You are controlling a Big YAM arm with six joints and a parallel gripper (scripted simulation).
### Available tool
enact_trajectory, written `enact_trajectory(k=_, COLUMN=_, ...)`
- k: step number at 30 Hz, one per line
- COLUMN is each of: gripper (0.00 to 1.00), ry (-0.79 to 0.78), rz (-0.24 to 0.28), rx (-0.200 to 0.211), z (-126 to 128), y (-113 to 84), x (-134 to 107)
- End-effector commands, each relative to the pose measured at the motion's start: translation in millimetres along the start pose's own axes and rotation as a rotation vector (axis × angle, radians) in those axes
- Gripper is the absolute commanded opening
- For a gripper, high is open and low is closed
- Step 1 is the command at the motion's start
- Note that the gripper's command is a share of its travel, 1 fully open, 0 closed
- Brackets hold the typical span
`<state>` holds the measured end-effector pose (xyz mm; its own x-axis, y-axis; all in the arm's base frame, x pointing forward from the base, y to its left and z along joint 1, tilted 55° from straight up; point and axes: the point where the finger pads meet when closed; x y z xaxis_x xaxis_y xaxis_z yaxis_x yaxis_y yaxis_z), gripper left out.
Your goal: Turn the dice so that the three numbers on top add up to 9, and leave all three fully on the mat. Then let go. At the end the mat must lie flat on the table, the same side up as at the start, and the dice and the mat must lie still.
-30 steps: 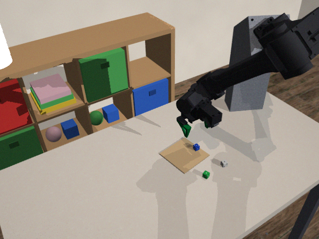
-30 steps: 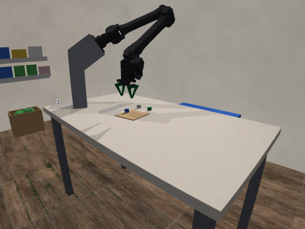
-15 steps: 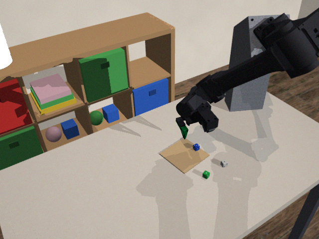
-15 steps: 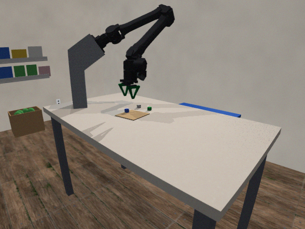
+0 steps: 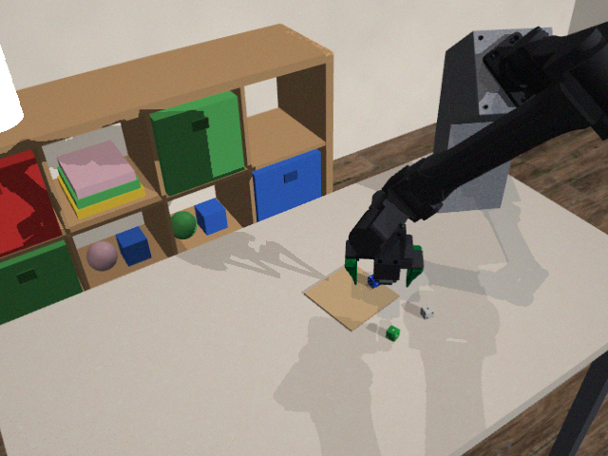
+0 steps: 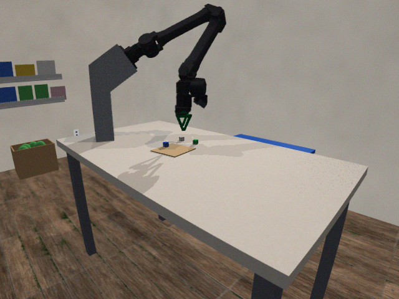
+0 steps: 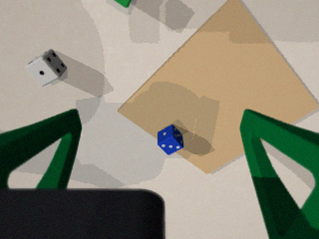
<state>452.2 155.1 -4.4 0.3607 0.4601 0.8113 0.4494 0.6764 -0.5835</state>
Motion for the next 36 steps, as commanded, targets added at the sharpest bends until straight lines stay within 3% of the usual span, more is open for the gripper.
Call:
enact_trajectory(k=1, gripper=1.00, ry=0.172, rz=-0.023, rx=0.001, z=4.6, y=-3.0, x=28.0)
enact_trajectory(k=4, gripper=1.00, ry=0.291, rz=-0.025, rx=0.002, z=8.1, y=-2.4, x=42.6)
enact_trajectory(k=7, gripper=1.00, ry=0.301, rz=-0.025, rx=0.002, z=8.5, y=-2.4, x=44.0)
enact_trajectory(k=12, gripper=1.00, ry=0.512, rz=-0.030, rx=0.005, z=16.3, y=-2.3, x=70.1)
enact_trajectory(k=17, gripper=1.00, ry=0.562, rz=-0.028, rx=0.003, z=18.1, y=-4.6, x=69.2)
enact_trajectory(k=18, gripper=0.34, ry=0.570, rz=-0.032, rx=-0.008, z=12.4, y=-7.8, x=67.0)
enact_trajectory(k=36, gripper=0.34, ry=0.573, rz=-0.024, rx=-0.008, z=11.0, y=-4.9, x=62.6)
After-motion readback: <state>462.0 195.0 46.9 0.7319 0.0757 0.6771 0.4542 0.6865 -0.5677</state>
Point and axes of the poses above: the point where the finger pads meet when closed, its own y axis out along the fingers, its own z axis across the jaws, x = y × z, and after that the axes turned 9 degrees about -y, right-handed
